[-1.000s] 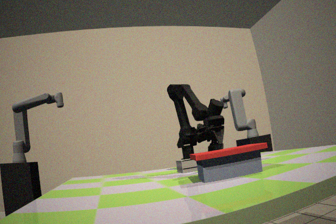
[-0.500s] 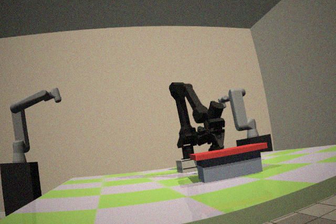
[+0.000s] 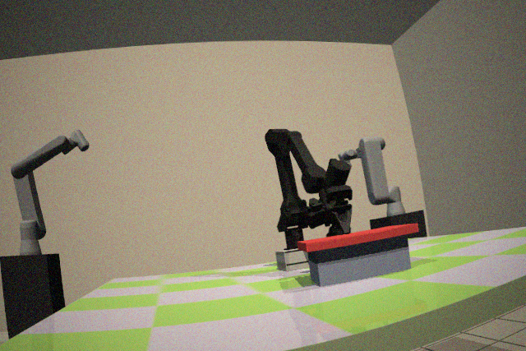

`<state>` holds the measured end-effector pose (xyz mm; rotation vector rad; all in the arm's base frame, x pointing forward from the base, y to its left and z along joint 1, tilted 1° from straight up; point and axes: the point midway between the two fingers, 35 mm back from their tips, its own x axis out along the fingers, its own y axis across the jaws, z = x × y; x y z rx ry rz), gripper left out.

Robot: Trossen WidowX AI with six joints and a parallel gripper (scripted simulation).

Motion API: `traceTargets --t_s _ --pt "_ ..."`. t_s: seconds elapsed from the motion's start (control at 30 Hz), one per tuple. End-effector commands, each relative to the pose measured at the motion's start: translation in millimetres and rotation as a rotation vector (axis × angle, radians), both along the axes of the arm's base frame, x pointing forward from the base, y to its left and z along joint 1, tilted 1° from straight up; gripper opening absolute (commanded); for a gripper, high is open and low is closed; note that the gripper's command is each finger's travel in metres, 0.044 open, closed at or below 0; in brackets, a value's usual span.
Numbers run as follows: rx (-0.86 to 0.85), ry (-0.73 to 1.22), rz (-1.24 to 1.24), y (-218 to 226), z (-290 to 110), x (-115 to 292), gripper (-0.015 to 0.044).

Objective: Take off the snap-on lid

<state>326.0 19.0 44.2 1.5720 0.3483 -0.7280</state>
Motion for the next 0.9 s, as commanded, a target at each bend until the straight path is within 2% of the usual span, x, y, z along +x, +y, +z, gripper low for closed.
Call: traceTargets --t_s 0.0,0.87 --pt "-0.001 -0.001 0.006 0.5 0.4 0.5 0.0000" --pt "0.000 0.000 0.000 0.0 4.9 -1.7 0.0000"
